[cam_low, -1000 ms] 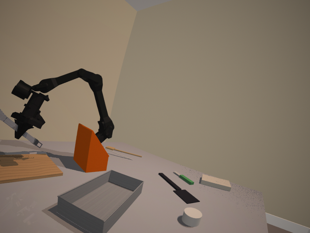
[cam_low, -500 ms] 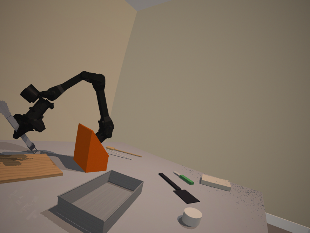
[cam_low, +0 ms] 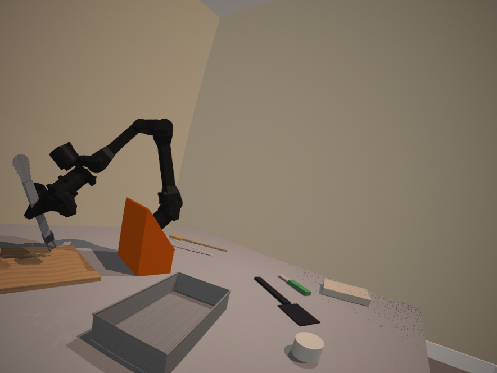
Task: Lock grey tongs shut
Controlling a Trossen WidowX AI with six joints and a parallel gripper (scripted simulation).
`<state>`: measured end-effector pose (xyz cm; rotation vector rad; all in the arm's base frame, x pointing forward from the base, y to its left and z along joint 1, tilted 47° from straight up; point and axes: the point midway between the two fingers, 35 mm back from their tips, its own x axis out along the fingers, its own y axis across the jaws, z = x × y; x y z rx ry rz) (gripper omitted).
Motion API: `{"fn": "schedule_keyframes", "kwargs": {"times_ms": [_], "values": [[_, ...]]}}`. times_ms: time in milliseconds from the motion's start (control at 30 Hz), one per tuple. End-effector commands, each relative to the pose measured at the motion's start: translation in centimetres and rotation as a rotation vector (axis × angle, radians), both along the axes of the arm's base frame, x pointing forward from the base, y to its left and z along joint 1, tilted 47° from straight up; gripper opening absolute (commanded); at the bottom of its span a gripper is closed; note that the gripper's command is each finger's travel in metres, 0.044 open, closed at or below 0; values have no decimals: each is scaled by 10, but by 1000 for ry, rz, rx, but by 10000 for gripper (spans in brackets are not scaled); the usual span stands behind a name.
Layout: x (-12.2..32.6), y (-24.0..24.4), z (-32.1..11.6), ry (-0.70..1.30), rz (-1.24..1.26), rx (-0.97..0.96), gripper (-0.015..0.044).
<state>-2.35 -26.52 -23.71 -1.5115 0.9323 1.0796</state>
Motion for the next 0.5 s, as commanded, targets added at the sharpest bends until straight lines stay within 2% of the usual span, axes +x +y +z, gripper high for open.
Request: {"fn": "schedule_keyframes", "kwargs": {"times_ms": [0,467], "values": [[0,-1,7,-12,-10,-63,-150],[-1,8,35,-31,-51,-277,-150]]}}
